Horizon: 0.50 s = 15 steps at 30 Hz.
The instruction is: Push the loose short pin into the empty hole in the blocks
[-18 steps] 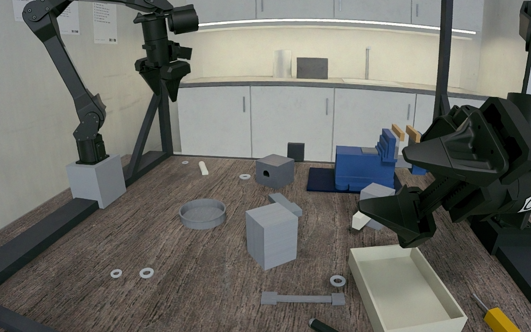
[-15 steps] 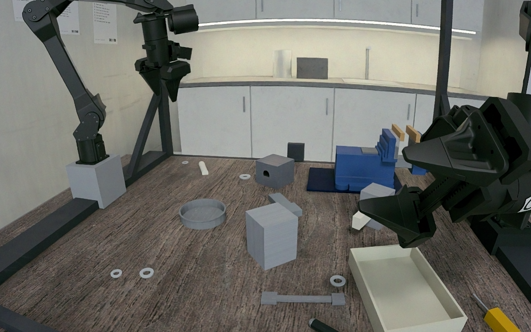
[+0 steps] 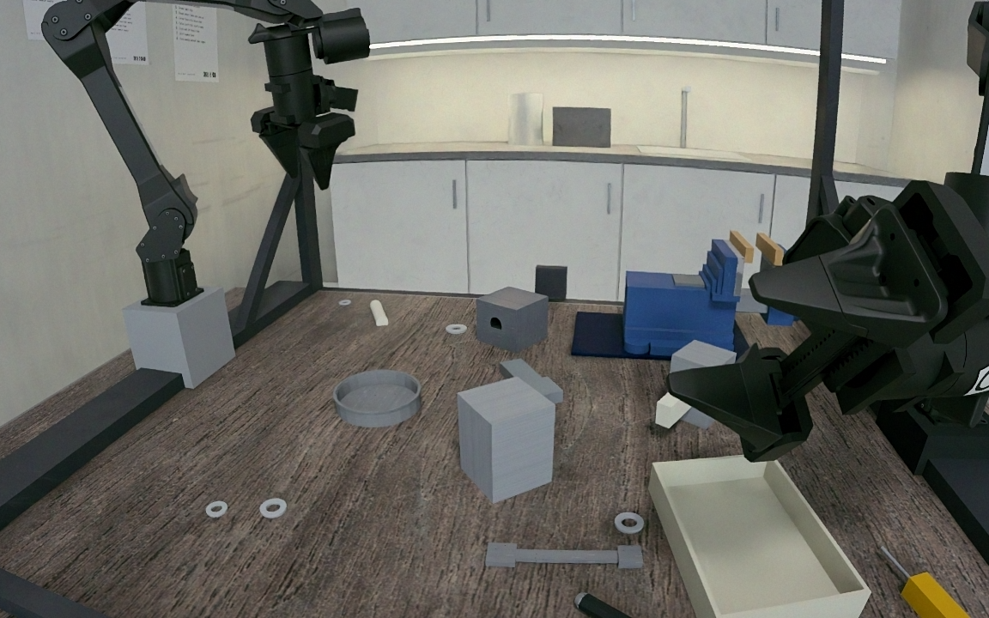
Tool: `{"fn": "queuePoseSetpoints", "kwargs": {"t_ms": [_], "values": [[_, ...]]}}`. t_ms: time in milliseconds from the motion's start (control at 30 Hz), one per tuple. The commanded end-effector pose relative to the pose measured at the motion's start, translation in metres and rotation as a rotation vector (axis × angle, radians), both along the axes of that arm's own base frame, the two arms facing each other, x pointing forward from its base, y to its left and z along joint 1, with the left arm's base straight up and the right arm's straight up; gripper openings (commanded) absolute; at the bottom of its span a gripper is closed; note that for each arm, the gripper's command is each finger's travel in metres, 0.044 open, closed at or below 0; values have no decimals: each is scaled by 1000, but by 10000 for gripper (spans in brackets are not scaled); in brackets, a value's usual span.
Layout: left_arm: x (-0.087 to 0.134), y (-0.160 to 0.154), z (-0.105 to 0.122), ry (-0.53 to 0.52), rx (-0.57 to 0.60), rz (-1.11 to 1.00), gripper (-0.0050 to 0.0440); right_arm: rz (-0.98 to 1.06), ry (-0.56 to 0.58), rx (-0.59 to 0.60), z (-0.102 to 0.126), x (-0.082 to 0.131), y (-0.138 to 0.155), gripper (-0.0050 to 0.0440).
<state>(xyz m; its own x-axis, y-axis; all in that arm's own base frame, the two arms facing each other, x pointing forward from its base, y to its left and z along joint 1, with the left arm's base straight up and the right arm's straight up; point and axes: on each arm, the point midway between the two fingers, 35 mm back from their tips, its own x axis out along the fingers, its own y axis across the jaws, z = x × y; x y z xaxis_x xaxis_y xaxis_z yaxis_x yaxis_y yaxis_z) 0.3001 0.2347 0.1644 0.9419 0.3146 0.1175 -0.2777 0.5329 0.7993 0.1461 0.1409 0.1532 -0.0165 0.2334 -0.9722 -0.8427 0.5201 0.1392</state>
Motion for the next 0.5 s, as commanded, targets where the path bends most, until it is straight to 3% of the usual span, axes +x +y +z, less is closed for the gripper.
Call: {"fn": "queuePoseSetpoints", "kwargs": {"t_ms": [0, 133, 467], "values": [[0, 1, 7, -14, 15, 0, 400, 1, -23, 17, 6, 2, 1, 400], [10, -7, 16, -26, -22, -22, 400, 1, -39, 43, 0, 6, -2, 400], [48, -61, 29, 5, -261, -134, 400, -8, -149, 187, -28, 43, -16, 400]]}}
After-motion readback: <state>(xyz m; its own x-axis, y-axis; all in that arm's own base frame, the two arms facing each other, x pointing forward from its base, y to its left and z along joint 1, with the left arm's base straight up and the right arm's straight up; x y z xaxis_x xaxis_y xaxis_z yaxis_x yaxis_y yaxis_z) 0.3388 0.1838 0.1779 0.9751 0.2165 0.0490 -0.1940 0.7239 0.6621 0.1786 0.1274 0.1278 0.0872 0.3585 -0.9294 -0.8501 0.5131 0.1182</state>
